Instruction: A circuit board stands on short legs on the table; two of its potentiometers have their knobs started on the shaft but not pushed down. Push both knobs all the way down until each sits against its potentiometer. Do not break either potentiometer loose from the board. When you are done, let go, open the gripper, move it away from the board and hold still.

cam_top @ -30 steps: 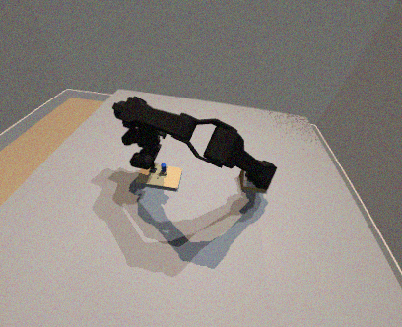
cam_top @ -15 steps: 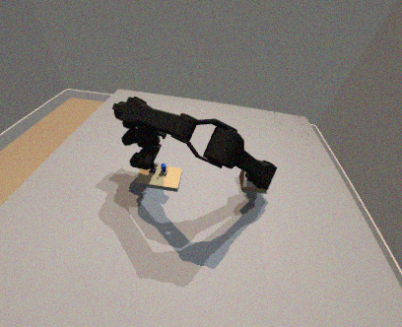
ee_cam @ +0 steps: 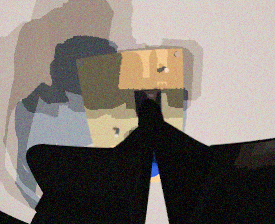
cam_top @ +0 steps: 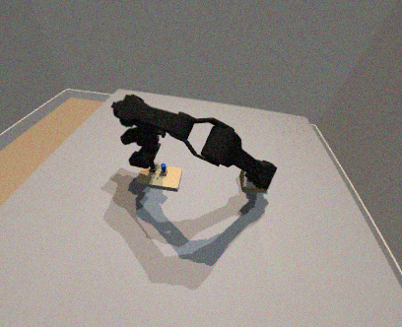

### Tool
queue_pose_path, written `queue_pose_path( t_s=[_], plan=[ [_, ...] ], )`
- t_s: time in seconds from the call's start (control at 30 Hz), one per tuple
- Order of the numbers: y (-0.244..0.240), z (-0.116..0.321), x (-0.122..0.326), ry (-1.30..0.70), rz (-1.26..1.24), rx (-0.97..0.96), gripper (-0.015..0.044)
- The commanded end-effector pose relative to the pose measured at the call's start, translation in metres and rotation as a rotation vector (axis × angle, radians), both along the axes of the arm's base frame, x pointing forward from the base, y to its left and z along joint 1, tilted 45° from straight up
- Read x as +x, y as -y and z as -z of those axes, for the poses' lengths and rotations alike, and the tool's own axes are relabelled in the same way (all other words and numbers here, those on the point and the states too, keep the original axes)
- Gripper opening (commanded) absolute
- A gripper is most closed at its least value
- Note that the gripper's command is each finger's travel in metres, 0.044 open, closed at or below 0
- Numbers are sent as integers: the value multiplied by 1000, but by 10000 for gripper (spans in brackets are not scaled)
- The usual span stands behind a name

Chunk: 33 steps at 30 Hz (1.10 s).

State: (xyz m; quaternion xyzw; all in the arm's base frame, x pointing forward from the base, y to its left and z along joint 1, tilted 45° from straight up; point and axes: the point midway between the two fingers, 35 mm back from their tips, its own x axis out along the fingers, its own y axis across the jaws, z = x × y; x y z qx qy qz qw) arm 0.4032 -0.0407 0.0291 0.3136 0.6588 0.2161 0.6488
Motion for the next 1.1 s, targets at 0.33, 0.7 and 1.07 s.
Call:
queue_pose_path(
  t_s=[0.33, 0.7, 1.07],
  plan=[
    [5, -8, 0, -2, -8, 6, 79],
    [17, -19, -48, -4, -6, -1, 367],
    [12, -29, -170, -9, -10, 1, 440]
  ],
)
